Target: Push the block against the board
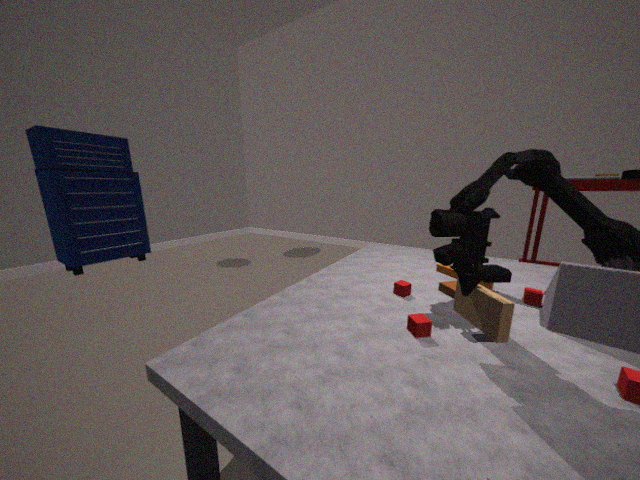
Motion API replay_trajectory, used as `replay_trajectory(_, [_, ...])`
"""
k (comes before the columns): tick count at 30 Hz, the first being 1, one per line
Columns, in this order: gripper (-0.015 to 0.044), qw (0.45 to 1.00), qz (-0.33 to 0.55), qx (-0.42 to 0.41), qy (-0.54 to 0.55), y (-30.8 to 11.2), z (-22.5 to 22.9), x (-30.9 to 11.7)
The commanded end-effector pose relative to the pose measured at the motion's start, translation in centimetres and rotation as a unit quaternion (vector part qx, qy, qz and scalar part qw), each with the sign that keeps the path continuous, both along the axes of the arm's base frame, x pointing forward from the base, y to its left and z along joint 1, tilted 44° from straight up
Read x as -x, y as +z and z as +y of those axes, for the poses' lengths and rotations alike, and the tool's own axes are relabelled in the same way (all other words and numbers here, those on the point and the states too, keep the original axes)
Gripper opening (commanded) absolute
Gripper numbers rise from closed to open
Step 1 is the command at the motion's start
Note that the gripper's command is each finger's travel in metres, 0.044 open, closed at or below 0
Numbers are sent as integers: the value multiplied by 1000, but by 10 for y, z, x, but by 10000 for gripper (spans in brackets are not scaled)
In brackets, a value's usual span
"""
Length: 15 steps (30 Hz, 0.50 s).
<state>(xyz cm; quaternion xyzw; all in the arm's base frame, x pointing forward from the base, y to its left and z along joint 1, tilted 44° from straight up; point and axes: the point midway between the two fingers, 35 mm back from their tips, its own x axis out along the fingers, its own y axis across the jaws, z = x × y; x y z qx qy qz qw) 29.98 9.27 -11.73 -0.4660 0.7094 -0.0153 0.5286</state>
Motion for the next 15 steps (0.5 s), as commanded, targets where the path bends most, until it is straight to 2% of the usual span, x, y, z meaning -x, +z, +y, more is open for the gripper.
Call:
replay_trajectory(1, [0, 1000, 4, 4, 3, 1, -4, 4])
replay_trajectory(15, [0, 1000, 5, 4, 3, 6, -9, 13])
